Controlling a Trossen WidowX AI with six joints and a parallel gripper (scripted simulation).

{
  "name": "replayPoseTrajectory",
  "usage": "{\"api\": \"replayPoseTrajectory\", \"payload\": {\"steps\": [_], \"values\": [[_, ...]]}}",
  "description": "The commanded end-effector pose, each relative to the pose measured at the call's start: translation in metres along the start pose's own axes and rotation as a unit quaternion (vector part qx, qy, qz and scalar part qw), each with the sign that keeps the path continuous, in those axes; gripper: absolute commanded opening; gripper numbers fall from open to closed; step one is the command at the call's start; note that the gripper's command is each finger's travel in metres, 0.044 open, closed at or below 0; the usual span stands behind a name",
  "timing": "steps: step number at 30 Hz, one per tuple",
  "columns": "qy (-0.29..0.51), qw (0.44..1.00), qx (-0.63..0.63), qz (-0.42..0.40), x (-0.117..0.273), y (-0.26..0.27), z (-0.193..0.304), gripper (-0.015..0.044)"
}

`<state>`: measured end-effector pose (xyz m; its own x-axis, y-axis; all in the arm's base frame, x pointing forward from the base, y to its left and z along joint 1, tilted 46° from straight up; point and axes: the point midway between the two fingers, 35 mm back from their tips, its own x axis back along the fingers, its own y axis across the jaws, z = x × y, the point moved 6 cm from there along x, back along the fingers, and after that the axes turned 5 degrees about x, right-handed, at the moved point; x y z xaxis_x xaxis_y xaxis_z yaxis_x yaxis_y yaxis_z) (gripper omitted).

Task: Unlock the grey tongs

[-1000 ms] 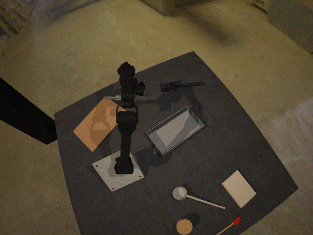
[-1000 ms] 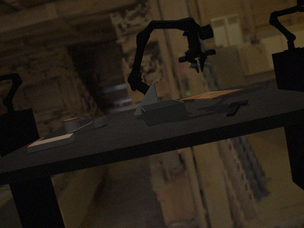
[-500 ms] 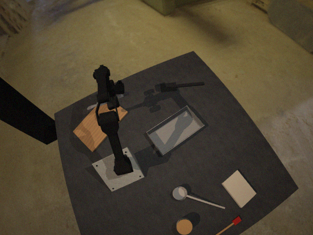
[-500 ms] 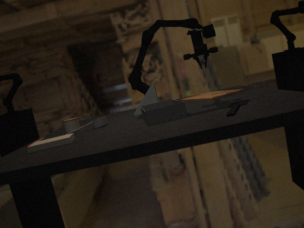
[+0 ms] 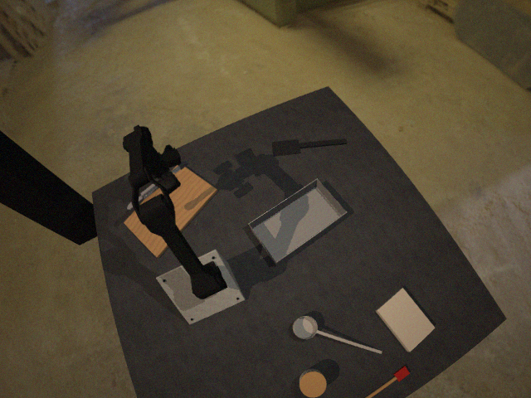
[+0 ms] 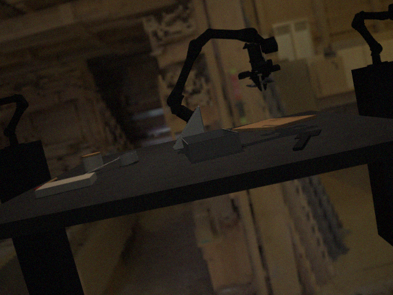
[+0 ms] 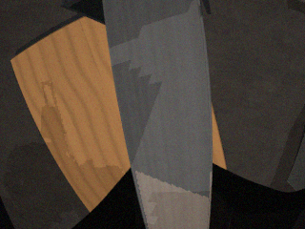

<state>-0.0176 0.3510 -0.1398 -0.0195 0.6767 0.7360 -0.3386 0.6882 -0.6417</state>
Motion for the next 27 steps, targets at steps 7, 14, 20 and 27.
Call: {"api": "replayPoseTrajectory", "payload": {"steps": [7,14,20,27], "values": [[0.008,0.994,0.105,0.008,-0.012,0.018,0.057,-0.0150],[0.005,0.994,0.107,0.009,-0.012,0.018,0.059,-0.0150],[-0.087,0.990,0.106,0.031,-0.015,0.017,0.071,-0.0150],[-0.242,0.963,0.104,0.048,-0.016,0.015,0.093,-0.0150]]}}
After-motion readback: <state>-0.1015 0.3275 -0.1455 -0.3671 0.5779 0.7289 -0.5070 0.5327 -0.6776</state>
